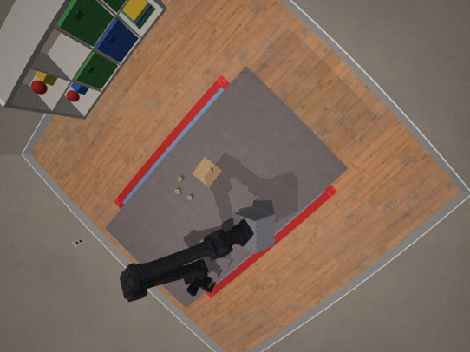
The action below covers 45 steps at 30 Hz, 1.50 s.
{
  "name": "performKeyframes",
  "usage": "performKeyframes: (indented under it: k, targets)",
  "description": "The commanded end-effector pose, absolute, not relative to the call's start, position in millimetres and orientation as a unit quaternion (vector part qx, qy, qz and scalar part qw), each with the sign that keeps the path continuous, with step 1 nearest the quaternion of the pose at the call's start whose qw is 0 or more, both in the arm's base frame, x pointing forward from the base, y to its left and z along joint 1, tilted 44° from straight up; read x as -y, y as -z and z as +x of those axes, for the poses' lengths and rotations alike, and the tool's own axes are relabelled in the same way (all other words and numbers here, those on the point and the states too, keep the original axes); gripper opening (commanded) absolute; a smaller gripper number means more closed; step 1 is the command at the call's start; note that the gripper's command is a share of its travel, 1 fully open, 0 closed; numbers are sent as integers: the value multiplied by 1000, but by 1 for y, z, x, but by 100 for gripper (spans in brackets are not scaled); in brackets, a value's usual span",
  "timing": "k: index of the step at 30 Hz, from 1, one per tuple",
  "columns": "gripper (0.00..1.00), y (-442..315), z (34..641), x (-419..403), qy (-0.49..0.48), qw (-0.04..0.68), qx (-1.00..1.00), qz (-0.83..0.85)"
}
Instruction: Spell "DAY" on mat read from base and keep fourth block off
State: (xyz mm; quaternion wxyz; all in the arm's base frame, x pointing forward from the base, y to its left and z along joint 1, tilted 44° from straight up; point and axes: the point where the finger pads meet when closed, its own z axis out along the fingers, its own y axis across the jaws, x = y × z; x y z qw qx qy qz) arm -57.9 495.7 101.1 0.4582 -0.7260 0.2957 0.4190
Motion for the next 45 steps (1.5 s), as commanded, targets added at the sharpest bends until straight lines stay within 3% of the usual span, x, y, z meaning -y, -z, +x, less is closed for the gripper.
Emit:
performKeyframes:
  k: [1, 18, 25, 32, 34, 45]
  targets:
    - [100, -103, -59, -496, -421, 459, -294, -725]
    - [100, -107, -61, -496, -423, 463, -289, -723]
    - [100, -116, -32, -501, -408, 476, -296, -721]
    - [100, -124, 60, -497, -367, 493, -330, -716]
    - [100, -124, 60, -497, -367, 493, -330, -716]
    - [100, -150, 251, -422, -285, 525, -411, -689]
